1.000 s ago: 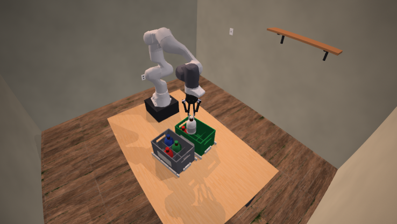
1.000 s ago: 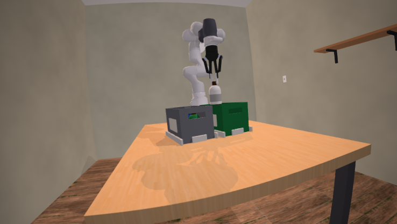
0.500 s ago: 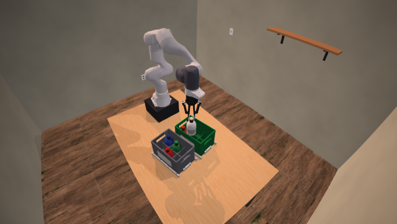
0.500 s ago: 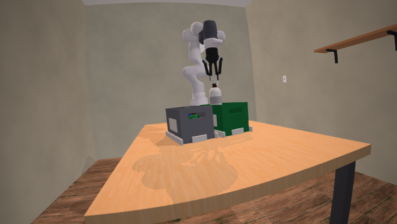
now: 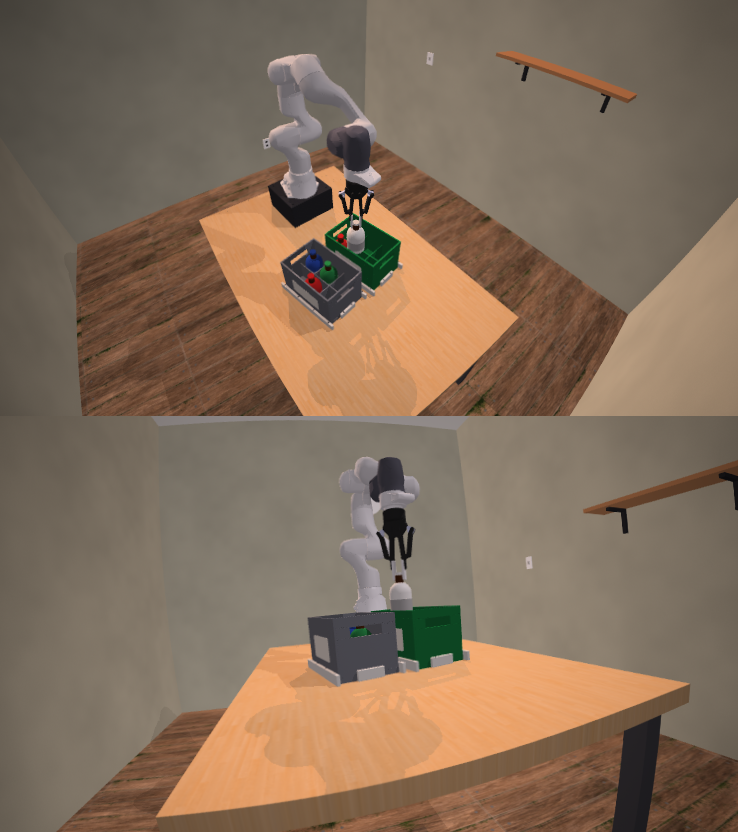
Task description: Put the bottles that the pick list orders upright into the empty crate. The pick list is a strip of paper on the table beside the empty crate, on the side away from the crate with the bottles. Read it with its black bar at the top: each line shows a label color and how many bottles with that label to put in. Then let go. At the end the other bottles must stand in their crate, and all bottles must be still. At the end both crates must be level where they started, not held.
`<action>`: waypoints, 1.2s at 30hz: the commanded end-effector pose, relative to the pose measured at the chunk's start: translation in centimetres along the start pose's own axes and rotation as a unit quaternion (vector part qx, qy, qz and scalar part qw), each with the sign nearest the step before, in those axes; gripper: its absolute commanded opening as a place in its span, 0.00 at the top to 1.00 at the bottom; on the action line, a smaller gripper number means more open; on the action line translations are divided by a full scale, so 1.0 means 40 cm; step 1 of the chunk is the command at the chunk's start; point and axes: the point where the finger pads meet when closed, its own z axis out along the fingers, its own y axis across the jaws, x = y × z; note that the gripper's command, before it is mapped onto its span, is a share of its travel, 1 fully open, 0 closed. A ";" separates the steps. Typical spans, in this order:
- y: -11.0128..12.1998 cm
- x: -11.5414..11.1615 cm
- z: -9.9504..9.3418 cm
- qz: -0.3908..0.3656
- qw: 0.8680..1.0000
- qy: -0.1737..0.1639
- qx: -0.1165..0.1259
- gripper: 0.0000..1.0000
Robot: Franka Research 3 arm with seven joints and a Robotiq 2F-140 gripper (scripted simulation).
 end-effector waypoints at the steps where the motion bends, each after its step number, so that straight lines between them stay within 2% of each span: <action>1: -0.008 0.013 -0.005 0.002 1.000 0.009 0.004 1.00; 36: -0.003 0.018 0.073 0.002 1.000 0.009 0.004 1.00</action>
